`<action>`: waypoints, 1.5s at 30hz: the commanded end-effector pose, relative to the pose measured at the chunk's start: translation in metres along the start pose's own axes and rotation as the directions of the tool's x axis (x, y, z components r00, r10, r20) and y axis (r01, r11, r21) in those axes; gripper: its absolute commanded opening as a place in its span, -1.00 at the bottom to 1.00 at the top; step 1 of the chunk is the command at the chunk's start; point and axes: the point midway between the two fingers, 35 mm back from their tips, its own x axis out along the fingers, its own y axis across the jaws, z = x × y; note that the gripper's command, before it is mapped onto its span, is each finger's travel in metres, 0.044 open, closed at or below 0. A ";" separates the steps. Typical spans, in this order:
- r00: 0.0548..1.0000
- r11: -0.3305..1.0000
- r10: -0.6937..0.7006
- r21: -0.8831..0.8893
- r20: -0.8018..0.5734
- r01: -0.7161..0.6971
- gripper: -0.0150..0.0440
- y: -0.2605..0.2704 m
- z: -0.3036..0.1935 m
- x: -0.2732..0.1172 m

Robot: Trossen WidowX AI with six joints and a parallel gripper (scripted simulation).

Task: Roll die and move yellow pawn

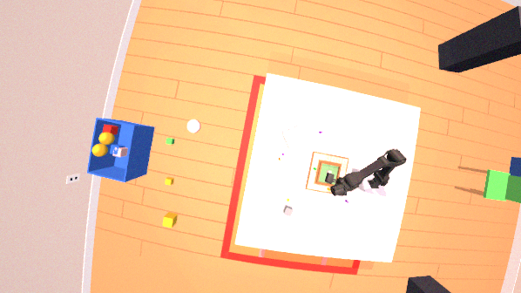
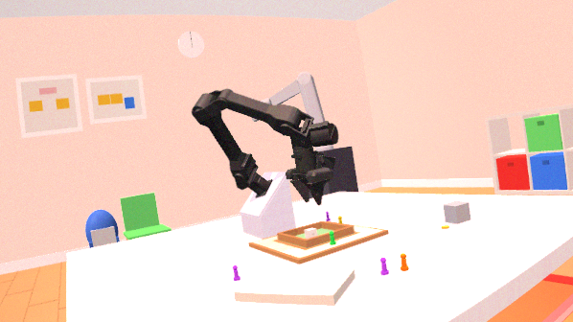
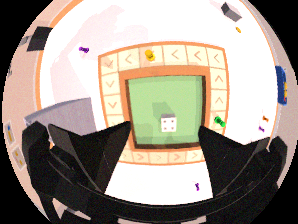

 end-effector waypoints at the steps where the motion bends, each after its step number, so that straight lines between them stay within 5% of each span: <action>1: 1.000 0.974 -0.001 0.228 -0.004 0.001 0.47 0.004 0.016 0.004; 4: 1.000 0.881 -0.006 0.473 -0.010 0.011 0.20 0.007 0.030 0.008; 11: 0.999 0.445 -0.019 0.895 -0.028 0.034 0.19 0.018 0.062 0.019; 19: 0.998 -0.184 -0.036 0.982 -0.050 0.042 0.19 0.032 0.093 0.033; 45: 0.998 -0.199 -0.036 0.979 -0.051 0.042 0.19 0.031 0.094 0.052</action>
